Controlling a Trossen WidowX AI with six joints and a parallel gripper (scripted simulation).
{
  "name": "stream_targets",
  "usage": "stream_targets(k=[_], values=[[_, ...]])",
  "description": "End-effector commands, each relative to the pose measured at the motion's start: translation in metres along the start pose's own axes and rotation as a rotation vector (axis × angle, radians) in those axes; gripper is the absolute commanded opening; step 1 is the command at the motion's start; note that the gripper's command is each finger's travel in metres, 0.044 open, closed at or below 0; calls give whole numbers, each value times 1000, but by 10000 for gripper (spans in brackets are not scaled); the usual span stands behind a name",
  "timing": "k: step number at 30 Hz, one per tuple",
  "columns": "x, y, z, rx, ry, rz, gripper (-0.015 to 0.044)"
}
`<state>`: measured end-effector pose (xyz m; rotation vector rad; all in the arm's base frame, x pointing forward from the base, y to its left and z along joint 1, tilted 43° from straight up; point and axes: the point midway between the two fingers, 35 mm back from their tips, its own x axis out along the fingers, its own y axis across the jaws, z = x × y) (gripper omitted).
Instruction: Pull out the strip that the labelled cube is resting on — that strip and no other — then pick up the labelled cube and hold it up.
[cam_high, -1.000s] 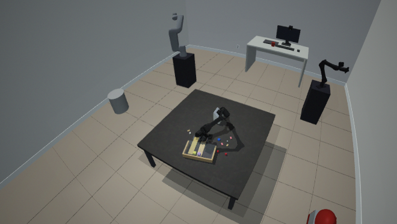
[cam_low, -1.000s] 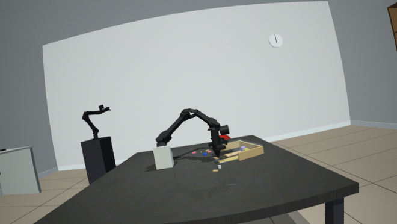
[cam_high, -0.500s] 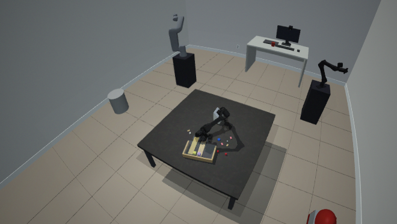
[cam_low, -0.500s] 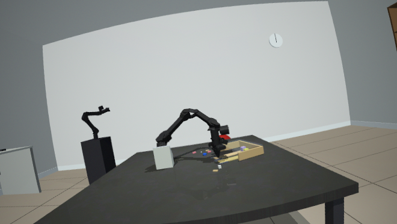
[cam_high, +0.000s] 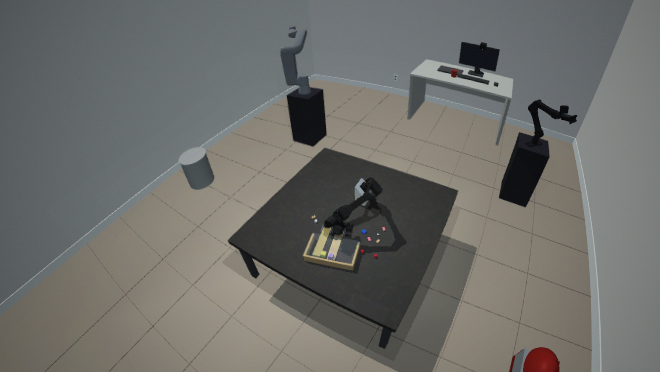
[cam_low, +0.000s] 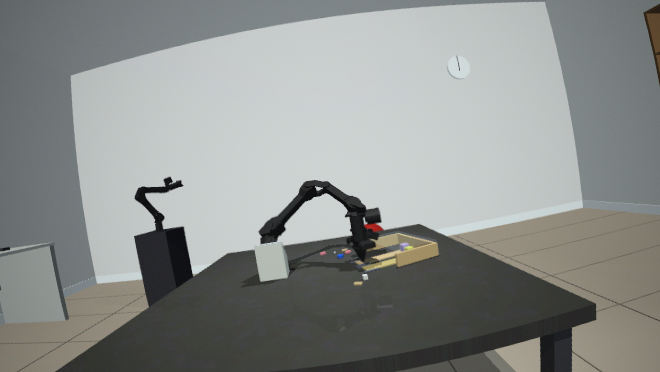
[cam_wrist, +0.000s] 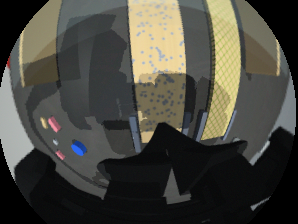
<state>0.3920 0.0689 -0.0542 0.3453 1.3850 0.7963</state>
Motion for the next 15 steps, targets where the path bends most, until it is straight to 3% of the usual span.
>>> stream_targets(k=[1,15], values=[[3,0,-6,0,4,2,0],[4,0,-28,0,5,2,0]])
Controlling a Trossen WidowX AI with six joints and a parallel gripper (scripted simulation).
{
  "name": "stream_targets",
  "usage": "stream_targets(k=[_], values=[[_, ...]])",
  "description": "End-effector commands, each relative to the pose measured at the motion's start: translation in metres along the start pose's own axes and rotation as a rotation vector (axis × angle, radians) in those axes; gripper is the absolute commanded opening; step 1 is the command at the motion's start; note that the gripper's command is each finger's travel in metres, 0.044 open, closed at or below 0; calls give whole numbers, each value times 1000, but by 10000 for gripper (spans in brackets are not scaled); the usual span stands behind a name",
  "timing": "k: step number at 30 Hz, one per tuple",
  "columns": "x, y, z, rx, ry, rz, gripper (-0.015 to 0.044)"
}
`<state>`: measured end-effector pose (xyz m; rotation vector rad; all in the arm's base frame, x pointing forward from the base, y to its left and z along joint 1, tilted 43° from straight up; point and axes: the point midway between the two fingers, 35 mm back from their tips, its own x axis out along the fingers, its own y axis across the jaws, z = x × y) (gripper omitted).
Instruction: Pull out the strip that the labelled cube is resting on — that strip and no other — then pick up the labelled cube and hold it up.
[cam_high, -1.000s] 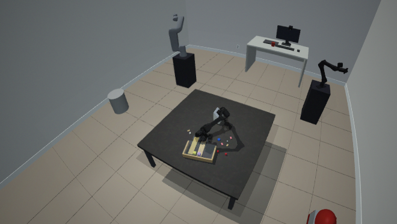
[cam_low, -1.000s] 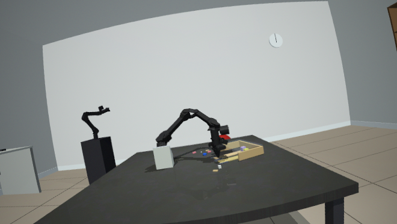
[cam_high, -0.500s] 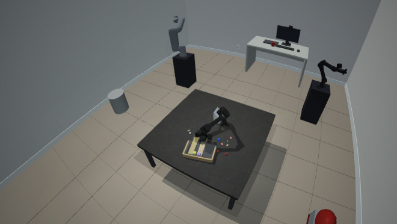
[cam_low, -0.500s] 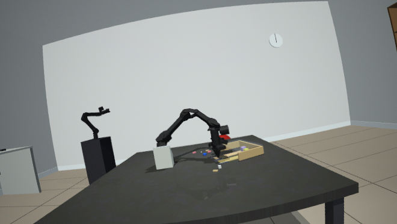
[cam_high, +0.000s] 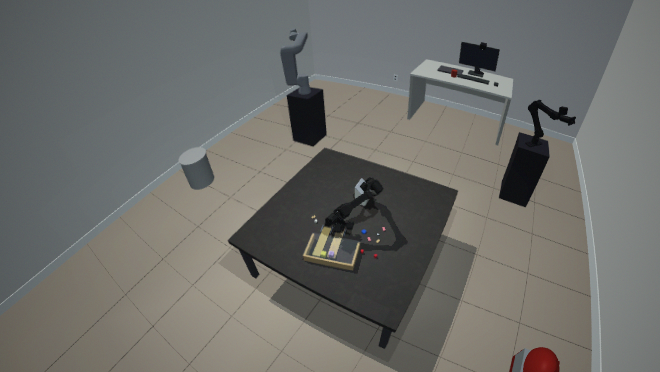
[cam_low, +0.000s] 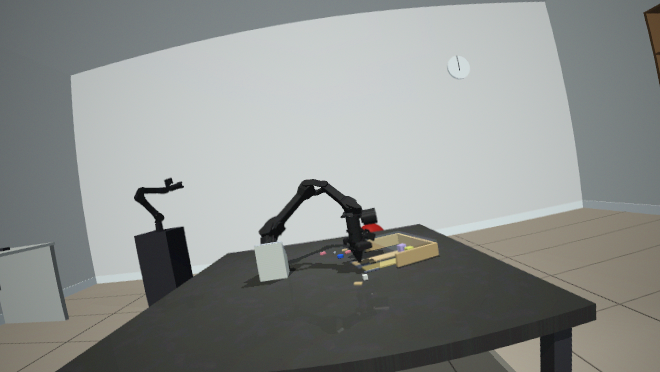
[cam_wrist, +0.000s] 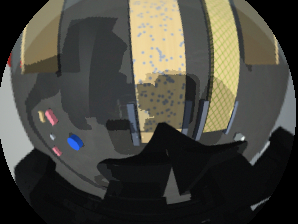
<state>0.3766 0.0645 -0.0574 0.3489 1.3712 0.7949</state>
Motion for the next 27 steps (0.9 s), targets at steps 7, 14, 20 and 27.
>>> stream_targets(k=[7,14,20,27], values=[[4,1,-22,3,19,1,0],[4,1,-32,4,19,1,0],[5,1,-42,4,19,1,0],[5,1,-52,4,20,1,0]])
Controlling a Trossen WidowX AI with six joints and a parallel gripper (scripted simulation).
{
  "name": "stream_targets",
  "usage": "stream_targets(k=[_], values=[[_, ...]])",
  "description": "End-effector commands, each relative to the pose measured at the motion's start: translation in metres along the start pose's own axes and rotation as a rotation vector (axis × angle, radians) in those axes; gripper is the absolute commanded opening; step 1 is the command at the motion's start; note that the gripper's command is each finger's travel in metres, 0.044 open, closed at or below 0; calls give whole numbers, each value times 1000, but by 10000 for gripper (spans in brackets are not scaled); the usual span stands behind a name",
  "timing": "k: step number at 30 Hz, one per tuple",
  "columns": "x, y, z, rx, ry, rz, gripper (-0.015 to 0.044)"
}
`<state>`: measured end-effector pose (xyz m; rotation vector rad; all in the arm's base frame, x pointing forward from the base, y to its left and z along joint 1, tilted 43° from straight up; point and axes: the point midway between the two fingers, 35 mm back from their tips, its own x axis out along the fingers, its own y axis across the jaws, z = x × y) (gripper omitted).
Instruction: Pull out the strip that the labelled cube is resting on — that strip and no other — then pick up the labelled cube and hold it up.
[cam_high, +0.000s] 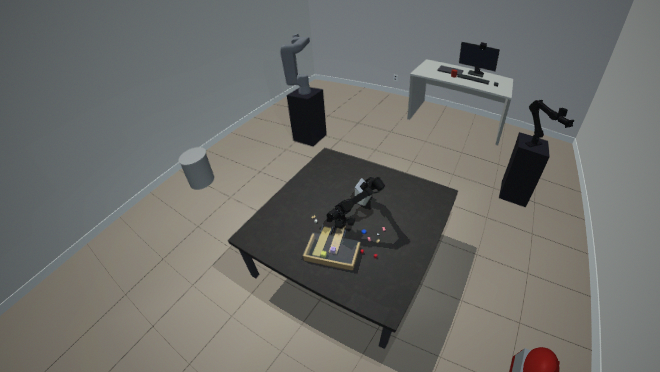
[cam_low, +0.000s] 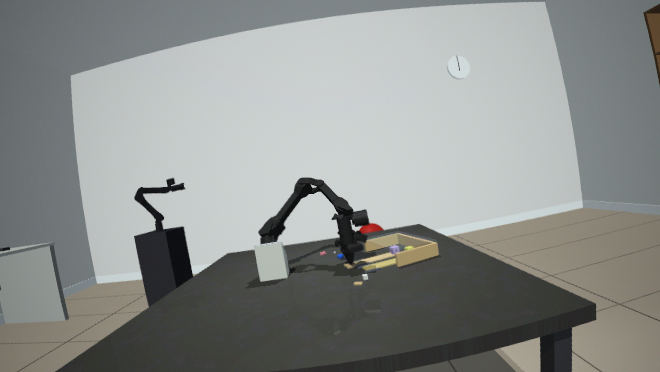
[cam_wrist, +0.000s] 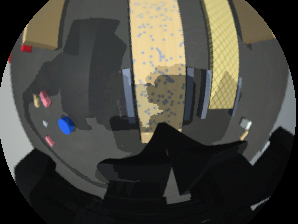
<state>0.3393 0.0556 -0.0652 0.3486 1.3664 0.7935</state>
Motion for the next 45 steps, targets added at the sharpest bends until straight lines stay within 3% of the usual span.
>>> stream_targets(k=[1,45], values=[[5,1,-15,6,25,2,0],[4,2,-79,8,27,2,0]])
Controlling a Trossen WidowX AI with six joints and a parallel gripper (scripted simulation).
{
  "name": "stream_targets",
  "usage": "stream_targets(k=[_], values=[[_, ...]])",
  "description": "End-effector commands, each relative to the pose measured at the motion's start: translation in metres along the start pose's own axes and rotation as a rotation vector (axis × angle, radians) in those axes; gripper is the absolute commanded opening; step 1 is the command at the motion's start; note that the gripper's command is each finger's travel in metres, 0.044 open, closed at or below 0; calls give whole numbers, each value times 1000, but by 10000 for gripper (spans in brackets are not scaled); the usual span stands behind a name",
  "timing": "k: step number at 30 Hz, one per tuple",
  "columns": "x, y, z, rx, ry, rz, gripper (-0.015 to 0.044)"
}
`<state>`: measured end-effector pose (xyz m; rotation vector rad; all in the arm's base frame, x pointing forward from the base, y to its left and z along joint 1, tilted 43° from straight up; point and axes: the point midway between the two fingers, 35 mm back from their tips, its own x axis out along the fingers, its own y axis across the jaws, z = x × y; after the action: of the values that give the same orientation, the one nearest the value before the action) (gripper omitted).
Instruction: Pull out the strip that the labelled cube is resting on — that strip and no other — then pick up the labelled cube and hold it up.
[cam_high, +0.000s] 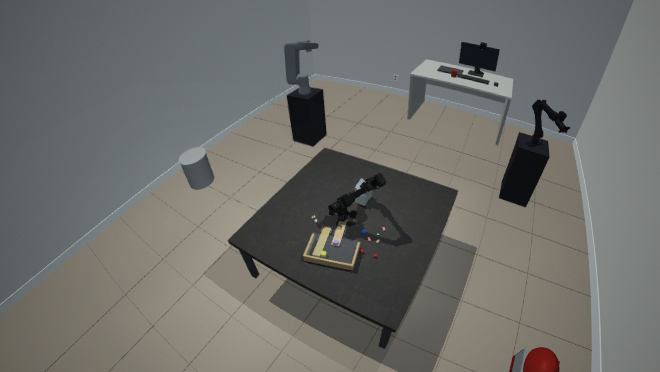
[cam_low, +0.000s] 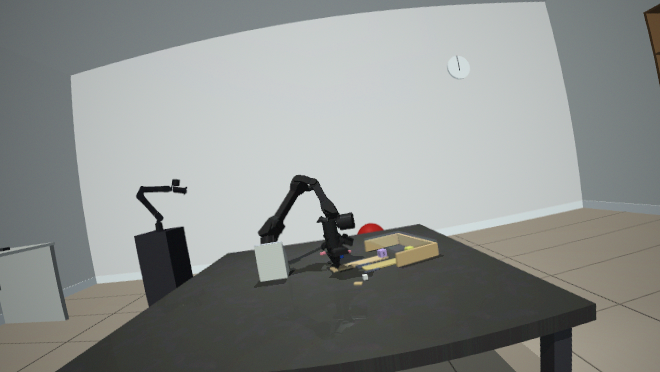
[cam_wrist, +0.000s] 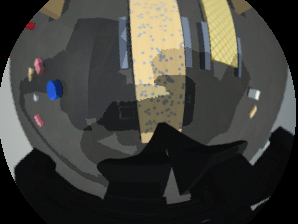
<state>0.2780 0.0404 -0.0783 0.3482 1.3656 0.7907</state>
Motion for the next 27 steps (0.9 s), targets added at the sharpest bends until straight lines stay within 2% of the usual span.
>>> stream_targets(k=[1,27], values=[[4,3,-16,7,29,4,0],[4,4,-51,8,30,4,0]])
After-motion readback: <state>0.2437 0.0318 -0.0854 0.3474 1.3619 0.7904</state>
